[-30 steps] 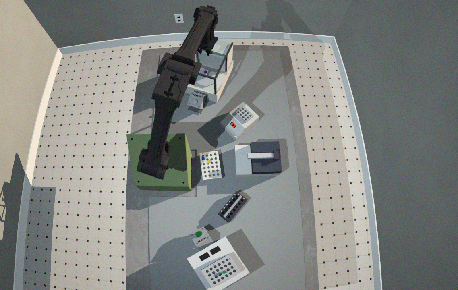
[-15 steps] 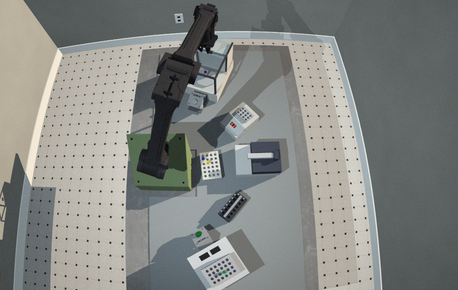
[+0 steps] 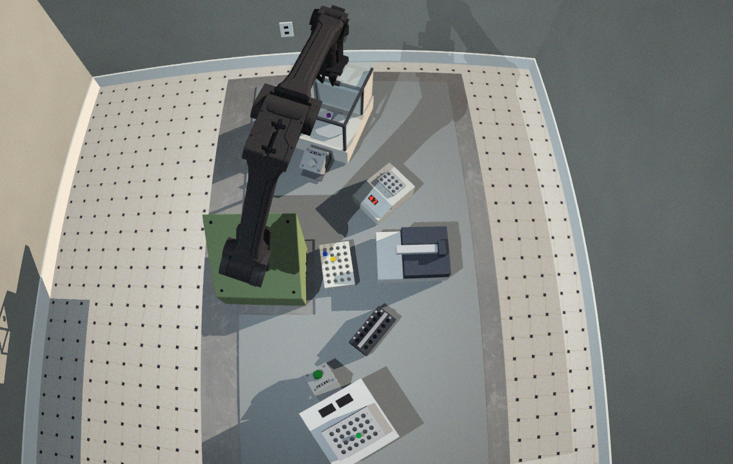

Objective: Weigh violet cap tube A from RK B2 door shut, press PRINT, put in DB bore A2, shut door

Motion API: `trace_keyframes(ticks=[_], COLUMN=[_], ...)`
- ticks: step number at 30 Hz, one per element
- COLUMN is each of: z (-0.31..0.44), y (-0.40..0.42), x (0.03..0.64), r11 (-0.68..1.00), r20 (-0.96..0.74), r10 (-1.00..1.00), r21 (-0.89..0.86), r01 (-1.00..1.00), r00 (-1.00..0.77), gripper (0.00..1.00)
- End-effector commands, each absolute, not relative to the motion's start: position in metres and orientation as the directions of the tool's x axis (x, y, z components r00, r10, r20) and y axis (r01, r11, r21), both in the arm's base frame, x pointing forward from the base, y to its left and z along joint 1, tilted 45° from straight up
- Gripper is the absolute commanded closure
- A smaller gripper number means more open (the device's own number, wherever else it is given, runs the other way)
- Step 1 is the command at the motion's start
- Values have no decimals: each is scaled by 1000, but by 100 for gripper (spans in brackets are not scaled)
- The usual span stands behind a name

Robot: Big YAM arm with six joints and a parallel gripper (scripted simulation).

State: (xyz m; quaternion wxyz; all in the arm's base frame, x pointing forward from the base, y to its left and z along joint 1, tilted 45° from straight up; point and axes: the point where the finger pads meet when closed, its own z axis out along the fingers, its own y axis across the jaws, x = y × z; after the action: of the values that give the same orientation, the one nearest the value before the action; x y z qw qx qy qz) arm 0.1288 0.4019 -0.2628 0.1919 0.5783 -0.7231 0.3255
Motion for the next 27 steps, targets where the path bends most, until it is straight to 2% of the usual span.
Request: trace_keyframes(ticks=[1, 18, 27], z=[-259, -259, -275], y=[418, 418, 433], x=[131, 131, 140], r11=[128, 128, 348], r20=[628, 628, 522], r10=[-732, -732, -653], r21=[-252, -252, -436], r01=[-959, -959, -830], r00=[-263, -263, -548], gripper=[70, 70, 70])
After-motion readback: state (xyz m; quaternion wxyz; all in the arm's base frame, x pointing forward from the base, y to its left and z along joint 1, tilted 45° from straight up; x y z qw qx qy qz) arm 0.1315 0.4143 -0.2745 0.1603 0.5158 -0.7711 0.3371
